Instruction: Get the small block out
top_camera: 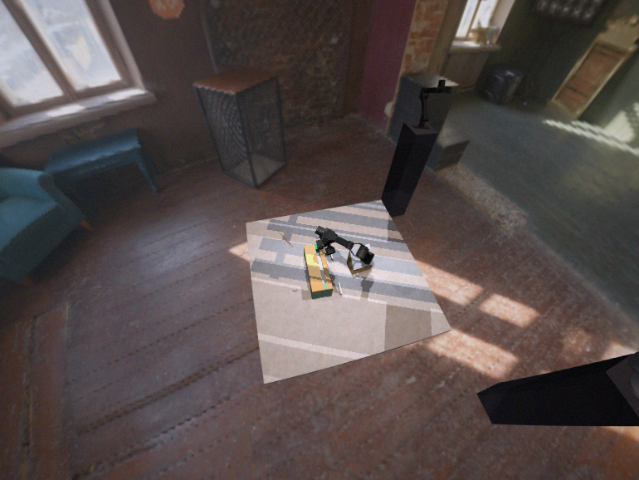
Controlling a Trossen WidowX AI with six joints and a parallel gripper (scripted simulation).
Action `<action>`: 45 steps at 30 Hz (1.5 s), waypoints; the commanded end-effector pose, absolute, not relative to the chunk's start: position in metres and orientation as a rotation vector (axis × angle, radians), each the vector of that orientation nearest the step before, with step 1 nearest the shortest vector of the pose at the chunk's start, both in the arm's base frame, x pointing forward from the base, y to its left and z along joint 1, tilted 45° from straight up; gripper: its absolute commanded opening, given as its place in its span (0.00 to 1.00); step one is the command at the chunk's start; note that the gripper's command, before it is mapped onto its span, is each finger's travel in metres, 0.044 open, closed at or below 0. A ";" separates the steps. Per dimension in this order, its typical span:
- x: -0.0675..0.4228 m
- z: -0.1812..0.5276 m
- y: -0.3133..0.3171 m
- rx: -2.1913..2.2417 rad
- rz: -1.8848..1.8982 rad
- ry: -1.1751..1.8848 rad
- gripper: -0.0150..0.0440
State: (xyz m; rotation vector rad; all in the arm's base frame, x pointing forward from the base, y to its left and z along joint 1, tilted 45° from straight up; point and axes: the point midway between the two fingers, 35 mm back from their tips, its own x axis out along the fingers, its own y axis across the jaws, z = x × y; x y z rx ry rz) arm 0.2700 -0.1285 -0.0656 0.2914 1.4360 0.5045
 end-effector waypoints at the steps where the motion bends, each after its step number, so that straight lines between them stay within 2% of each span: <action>1: 0.261 -0.074 -0.136 1.105 -0.127 1.529 0.74; 21: 0.250 -0.082 -0.151 2.259 -1.147 1.324 0.74; 37: 0.241 -0.086 -0.161 3.028 -2.089 0.763 0.74; 45: 0.241 -0.086 -0.162 3.061 -2.148 0.716 0.74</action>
